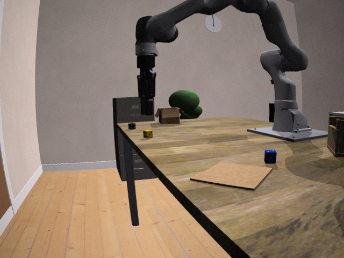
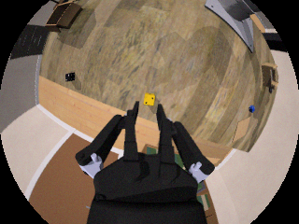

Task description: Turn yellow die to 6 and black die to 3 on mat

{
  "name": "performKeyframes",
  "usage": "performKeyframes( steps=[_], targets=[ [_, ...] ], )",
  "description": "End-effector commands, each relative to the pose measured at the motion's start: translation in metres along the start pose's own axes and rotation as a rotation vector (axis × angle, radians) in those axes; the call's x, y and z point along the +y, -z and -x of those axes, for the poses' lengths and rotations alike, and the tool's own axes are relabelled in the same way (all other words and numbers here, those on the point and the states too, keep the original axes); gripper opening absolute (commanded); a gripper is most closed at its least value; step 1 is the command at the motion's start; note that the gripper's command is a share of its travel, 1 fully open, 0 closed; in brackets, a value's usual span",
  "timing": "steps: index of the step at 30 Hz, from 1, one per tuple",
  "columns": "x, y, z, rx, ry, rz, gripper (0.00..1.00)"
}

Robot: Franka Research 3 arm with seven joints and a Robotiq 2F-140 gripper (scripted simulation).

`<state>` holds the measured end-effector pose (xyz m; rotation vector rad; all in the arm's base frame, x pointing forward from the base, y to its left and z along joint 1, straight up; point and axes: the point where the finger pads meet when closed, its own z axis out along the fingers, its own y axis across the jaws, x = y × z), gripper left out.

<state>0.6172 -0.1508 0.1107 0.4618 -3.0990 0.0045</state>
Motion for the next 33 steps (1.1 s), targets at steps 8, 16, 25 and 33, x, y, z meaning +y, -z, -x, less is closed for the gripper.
performKeyframes(
  steps=[8, 16, 25, 33],
  targets=[
    [0.002, -0.009, 0.001, -0.003, -0.001, 0.003, 0.35],
    [0.002, -0.017, 0.001, -0.003, -0.001, 0.003, 0.35],
    [0.002, -0.031, 0.001, -0.003, -0.001, 0.003, 0.35],
    [0.002, -0.04, 0.001, -0.003, -0.001, 0.003, 0.35]
  ],
)
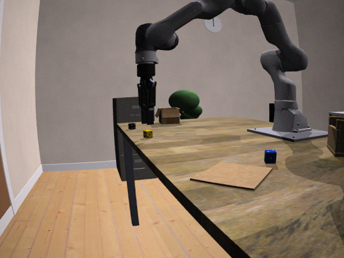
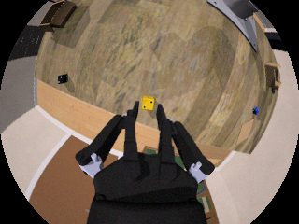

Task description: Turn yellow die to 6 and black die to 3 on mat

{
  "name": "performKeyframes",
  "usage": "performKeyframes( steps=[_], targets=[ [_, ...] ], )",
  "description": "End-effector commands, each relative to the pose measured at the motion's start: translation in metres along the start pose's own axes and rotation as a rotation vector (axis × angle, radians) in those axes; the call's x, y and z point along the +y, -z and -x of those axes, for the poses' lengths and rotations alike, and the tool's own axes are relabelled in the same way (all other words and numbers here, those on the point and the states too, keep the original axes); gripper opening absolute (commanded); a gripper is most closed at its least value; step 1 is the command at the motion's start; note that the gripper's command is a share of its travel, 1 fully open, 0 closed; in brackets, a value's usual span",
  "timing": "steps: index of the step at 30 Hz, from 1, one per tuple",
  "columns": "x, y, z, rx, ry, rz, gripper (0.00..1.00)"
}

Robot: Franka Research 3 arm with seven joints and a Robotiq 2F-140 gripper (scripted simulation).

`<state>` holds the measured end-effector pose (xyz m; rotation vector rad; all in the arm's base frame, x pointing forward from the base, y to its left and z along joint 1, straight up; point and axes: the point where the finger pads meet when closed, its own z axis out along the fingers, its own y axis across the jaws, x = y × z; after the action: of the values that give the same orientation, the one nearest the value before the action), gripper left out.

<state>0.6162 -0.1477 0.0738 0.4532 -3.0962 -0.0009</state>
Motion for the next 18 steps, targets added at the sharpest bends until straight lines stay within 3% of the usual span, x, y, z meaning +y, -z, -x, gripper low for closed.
performKeyframes(
  steps=[1, 18],
  targets=[
    [-0.001, -0.005, 0.001, -0.006, 0.004, -0.001, 0.35],
    [-0.001, -0.016, 0.001, -0.006, 0.004, -0.001, 0.35]
  ],
)
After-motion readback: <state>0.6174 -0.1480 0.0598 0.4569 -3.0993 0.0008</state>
